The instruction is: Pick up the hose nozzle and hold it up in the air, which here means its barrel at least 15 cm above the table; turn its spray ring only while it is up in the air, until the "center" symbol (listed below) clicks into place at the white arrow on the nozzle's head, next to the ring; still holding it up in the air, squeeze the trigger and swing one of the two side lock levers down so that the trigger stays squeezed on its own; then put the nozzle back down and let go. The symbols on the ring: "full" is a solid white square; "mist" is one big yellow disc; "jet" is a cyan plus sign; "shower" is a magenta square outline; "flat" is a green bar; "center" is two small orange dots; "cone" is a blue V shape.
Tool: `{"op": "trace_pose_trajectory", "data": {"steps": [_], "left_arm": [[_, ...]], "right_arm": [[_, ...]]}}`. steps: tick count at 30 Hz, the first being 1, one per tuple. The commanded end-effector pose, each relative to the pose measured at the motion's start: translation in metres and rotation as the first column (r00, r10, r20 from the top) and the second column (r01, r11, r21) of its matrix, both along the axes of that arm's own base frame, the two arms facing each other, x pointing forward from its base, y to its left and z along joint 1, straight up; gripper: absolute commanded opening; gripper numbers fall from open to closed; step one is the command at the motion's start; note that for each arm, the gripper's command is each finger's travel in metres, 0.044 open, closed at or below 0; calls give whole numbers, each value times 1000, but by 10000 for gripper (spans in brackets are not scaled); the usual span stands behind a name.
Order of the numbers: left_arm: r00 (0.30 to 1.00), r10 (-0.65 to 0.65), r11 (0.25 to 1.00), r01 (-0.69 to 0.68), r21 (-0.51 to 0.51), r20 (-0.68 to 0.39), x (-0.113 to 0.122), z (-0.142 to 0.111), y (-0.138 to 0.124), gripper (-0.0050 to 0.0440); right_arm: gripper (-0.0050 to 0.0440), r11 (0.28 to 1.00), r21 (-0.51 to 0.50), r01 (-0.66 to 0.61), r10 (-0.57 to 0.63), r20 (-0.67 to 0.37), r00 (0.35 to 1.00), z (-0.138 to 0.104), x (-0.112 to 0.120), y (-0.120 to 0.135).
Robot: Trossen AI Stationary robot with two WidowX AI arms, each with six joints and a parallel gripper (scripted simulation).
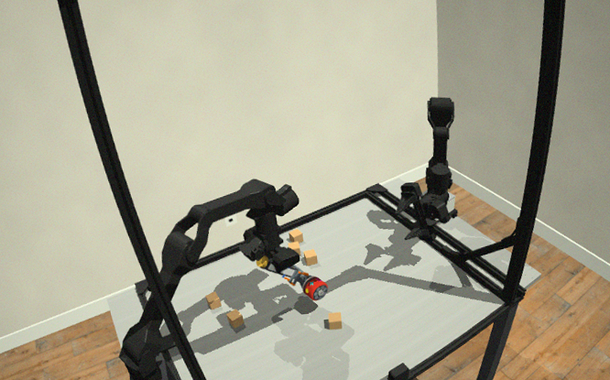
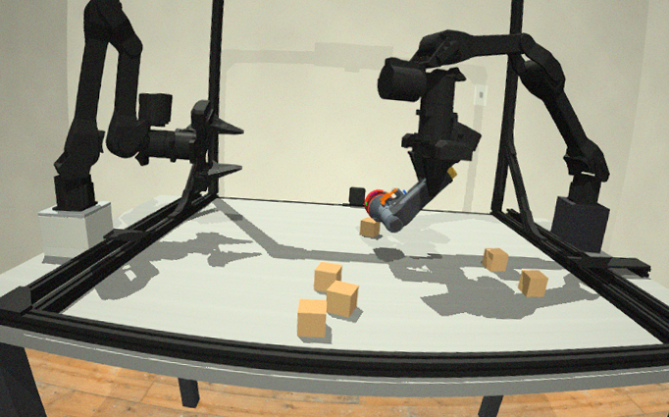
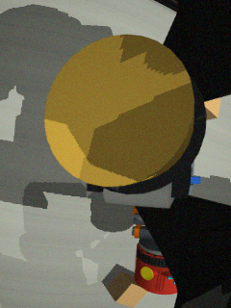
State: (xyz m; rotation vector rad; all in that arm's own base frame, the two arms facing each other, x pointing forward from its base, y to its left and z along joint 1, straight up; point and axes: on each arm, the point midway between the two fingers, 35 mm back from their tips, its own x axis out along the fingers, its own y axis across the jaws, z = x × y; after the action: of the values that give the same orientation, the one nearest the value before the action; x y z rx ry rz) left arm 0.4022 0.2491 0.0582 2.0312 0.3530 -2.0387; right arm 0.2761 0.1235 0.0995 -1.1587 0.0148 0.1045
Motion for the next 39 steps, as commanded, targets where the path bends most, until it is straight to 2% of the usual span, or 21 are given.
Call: {"op": "trace_pose_trajectory", "data": {"steps": [1,5,16,28,34,39], "left_arm": [[999,48,999,-48,1,4,0,5,1,0],[999,48,999,-48,1,4,0,2,1,0],[999,48,999,-48,1,4,0,-35,1,0],[999,48,999,-48,1,4,0,-46,1,0],[999,48,999,-48,1,4,0,-64,1,0],[999,48,999,-48,1,4,0,-65,1,0]], "right_arm": [[400,1000,-3,1,-1,0,1000,0,0,0],[400,1000,-3,1,-1,0,1000,0,0,0],[400,1000,-3,1,-1,0,1000,0,0,0],[400,1000,-3,1,-1,0,1000,0,0,0],[400,1000,-3,1,-1,0,1000,0,0,0],[400,1000,-3,1,-1,0,1000,0,0,0]]}}
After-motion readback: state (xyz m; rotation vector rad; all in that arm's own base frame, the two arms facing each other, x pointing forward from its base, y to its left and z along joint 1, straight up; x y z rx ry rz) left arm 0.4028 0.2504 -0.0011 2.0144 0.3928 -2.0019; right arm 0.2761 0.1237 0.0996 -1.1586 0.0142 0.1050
